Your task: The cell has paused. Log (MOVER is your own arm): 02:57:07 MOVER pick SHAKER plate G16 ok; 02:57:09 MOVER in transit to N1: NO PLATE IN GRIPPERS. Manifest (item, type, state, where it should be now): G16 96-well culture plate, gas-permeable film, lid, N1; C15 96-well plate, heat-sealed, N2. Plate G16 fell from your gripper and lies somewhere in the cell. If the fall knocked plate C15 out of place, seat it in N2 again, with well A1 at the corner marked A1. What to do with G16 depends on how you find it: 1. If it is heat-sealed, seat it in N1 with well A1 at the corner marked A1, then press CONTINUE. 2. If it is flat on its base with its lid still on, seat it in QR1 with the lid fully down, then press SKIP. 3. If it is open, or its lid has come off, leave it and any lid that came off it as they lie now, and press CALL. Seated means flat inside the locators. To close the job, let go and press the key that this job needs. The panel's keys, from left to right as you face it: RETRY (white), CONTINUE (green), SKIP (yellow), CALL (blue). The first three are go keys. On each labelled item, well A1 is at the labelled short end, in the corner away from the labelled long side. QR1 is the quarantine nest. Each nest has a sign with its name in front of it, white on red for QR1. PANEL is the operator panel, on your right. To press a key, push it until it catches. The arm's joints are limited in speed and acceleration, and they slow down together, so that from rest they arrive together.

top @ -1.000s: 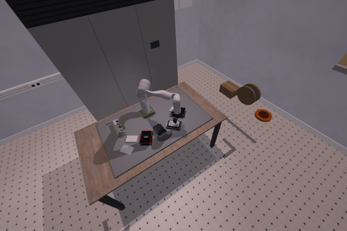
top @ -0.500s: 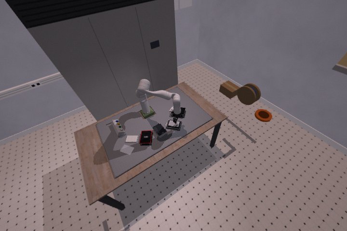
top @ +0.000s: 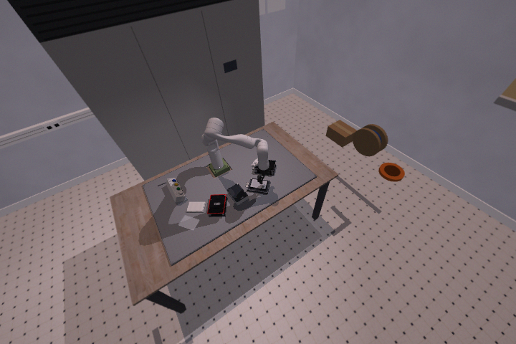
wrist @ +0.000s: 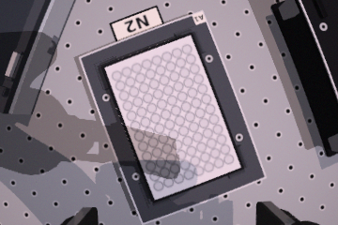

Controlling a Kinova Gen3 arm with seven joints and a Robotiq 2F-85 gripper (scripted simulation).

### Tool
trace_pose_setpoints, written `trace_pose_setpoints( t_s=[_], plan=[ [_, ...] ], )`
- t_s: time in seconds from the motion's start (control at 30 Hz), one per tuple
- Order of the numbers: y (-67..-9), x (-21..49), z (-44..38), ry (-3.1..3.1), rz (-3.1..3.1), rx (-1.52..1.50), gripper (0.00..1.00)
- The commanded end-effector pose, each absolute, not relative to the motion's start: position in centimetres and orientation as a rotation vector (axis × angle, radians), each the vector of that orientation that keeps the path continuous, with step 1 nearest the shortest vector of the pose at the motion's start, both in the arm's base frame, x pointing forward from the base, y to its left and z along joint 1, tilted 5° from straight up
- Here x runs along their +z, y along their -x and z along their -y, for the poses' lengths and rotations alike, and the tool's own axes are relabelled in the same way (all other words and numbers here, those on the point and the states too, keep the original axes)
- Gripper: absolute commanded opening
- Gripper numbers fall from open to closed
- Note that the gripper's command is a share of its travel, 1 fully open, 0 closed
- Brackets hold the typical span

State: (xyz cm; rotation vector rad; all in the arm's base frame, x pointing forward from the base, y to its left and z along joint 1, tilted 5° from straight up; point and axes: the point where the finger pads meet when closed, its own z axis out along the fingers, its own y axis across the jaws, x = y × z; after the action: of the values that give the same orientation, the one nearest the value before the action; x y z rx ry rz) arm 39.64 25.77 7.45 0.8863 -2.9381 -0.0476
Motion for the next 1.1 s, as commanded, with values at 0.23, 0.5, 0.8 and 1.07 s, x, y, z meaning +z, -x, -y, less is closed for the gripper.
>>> trace_pose_setpoints(
  t_s=[0.23, 0.5, 0.8, 1.07],
  plan=[
    [-39.7, 7.5, -25.8, -0.887, 2.94, -0.048, 1.0],
    [-39.7, 7.5, -25.8, -0.887, 2.94, -0.048, 1.0],
    [-40.0, 7.5, -24.5, -0.763, 2.973, -0.043, 0.1],
    [-40.8, 7.4, -21.9, -0.763, 2.973, -0.043, 0.1]
  ],
)
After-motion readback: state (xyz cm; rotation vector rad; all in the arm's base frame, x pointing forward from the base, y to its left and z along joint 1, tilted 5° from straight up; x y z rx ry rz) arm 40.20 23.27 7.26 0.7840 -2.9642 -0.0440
